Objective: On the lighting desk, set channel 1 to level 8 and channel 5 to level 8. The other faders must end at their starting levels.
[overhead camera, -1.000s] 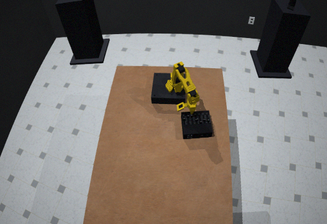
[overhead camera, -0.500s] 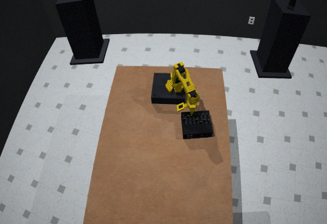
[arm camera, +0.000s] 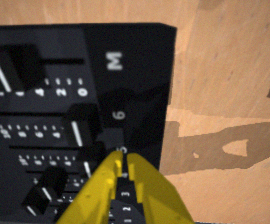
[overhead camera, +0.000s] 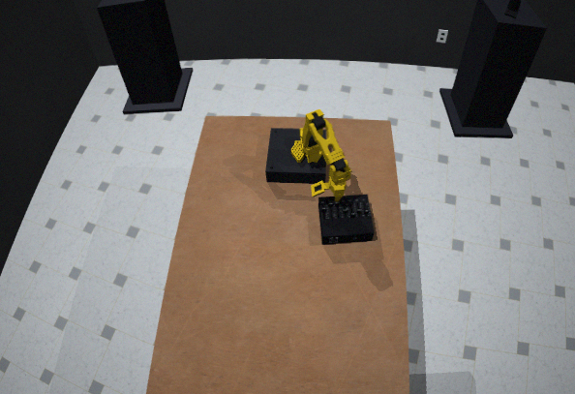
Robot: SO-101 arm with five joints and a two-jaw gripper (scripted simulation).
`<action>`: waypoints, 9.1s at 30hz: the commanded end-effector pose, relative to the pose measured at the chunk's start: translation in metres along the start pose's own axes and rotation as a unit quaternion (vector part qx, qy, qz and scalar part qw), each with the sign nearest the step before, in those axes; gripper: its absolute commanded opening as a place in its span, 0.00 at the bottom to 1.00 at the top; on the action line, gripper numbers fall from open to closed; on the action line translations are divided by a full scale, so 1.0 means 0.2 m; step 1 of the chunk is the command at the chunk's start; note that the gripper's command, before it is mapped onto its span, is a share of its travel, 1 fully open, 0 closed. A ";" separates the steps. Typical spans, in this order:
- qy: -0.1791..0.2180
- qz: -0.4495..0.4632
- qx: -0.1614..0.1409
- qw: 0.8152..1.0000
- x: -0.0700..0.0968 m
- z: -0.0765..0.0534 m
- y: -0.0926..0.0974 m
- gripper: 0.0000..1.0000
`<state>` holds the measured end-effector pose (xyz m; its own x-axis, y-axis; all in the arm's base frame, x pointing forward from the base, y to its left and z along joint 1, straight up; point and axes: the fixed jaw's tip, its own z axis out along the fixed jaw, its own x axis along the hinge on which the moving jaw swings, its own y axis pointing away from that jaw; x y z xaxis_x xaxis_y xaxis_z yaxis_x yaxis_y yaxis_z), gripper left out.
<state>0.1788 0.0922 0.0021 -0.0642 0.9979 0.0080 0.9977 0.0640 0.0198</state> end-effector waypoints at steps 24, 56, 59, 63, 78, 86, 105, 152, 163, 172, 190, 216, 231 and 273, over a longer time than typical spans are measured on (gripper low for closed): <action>-0.004 0.001 0.009 1.000 -0.01 0.01 0.02 0.00; -0.004 0.001 0.009 1.000 -0.01 0.00 0.05 0.00; -0.004 0.001 0.009 1.000 -0.01 0.00 0.05 0.00; -0.004 0.001 0.009 1.000 -0.01 0.00 0.06 0.00; -0.004 0.001 0.009 1.000 -0.01 0.00 0.07 0.00; -0.004 0.001 0.009 1.000 -0.01 0.00 0.07 0.00; -0.004 0.001 0.009 1.000 -0.01 0.00 0.09 0.00; -0.004 0.001 0.009 1.000 -0.01 0.00 0.13 0.00; -0.004 0.002 0.009 1.000 -0.01 0.00 0.15 0.00; -0.004 0.002 0.009 1.000 -0.01 0.00 0.15 0.00; -0.004 0.005 0.009 1.000 -0.01 0.00 0.17 0.00; -0.004 0.008 0.009 1.000 -0.01 0.01 0.18 0.00; -0.004 0.010 0.009 1.000 -0.01 0.01 0.19 0.00; -0.004 0.011 0.009 1.000 -0.02 0.01 0.19 0.00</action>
<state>0.2155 0.0948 0.0025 -0.0499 0.9988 0.0032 0.9987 0.0498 0.0072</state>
